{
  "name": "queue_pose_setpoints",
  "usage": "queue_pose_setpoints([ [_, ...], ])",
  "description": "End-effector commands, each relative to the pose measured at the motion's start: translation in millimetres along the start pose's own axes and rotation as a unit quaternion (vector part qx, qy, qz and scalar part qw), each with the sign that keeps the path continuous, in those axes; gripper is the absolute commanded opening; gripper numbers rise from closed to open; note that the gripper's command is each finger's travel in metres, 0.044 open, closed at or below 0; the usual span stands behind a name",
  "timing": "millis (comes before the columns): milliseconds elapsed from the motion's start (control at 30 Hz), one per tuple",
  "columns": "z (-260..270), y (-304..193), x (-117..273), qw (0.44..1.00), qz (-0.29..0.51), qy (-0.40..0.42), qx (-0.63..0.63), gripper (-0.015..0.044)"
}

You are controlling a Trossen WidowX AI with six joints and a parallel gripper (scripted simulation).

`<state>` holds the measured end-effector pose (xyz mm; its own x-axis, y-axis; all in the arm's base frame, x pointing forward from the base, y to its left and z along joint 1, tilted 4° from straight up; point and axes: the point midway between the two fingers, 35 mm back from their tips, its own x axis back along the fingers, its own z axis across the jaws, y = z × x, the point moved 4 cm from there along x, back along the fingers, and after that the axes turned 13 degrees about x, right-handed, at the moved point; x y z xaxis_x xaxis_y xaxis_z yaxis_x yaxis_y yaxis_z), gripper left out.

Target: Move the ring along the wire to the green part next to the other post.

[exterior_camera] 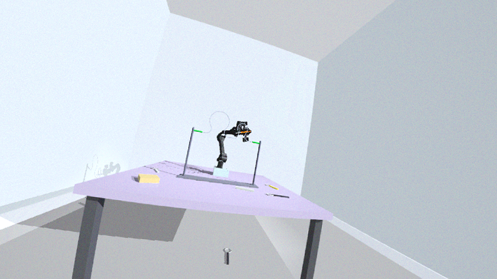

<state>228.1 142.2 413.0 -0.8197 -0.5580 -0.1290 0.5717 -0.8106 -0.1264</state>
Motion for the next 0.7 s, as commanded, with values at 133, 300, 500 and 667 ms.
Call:
queue_pose_setpoints([
  [133, 15, 3, 3, 0.999, 0.002, 0.021, -0.026, -0.015],
  [300, 19, 5, 4, 0.999, 0.002, 0.023, -0.03, -0.015],
  [500, 22, 6, 5, 1.0, 0.002, 0.016, -0.019, -0.015],
  [667, 22, 6, 5, 1.0, 0.002, 0.006, -0.001, -0.015],
])
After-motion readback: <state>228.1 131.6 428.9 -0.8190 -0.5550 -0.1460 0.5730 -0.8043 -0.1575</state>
